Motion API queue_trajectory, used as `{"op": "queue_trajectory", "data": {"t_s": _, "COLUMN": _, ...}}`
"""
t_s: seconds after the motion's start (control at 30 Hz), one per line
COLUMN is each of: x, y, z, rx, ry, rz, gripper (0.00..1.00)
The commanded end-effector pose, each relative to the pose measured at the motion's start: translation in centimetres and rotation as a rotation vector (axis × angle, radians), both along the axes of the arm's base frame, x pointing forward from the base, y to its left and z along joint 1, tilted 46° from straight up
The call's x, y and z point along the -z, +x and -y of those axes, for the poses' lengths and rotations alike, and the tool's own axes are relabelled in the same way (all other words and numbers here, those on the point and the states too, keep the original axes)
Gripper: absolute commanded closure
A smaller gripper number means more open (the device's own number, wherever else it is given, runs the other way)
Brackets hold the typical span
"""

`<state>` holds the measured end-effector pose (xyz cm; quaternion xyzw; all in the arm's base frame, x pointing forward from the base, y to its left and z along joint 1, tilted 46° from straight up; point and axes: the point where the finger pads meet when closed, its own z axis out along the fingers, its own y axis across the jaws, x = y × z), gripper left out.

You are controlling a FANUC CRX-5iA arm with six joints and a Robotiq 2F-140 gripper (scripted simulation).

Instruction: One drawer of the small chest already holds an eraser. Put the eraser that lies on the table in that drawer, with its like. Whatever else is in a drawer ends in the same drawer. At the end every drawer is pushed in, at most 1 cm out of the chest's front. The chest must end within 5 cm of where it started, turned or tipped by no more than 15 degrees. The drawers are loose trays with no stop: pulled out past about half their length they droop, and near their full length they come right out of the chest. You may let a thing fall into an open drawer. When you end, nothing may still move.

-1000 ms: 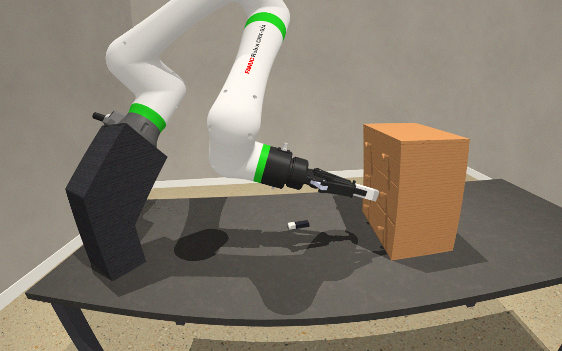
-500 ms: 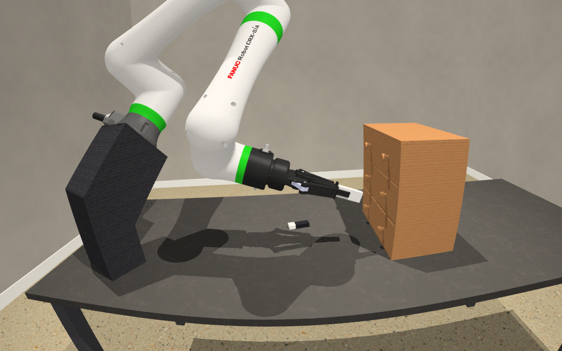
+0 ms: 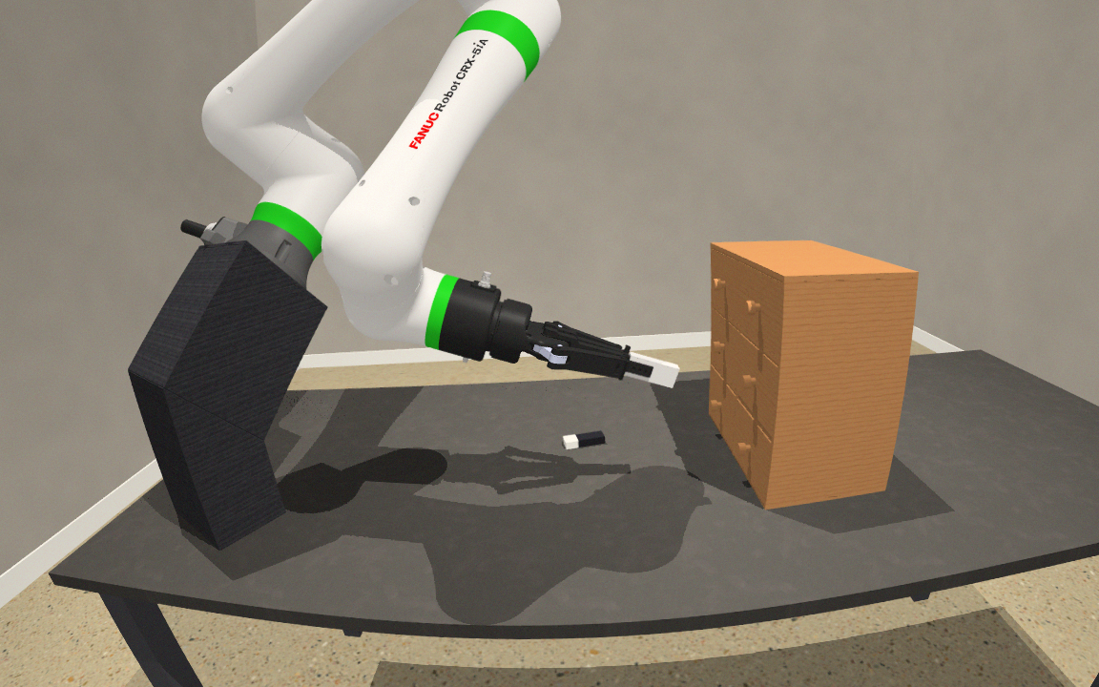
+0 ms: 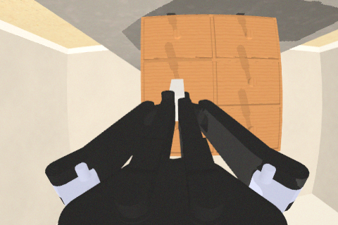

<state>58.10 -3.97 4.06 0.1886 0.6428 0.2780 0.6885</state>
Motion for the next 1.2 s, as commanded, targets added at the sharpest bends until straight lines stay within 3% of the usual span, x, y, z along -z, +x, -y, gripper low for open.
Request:
{"op": "queue_trajectory", "data": {"t_s": 0.0, "x": 0.1, "y": -1.0, "z": 0.1, "rx": 0.000, "ry": 0.000, "rz": 0.000, "gripper": 1.00}}
{"op": "queue_trajectory", "data": {"t_s": 0.57, "x": -0.1, "y": -1.4, "z": 0.3, "rx": -0.025, "ry": -0.005, "rz": -0.031, "gripper": 1.00}}
{"op": "queue_trajectory", "data": {"t_s": 1.17, "x": -0.7, "y": -4.1, "z": 1.3, "rx": -0.178, "ry": -0.040, "rz": -0.223, "gripper": 1.00}}
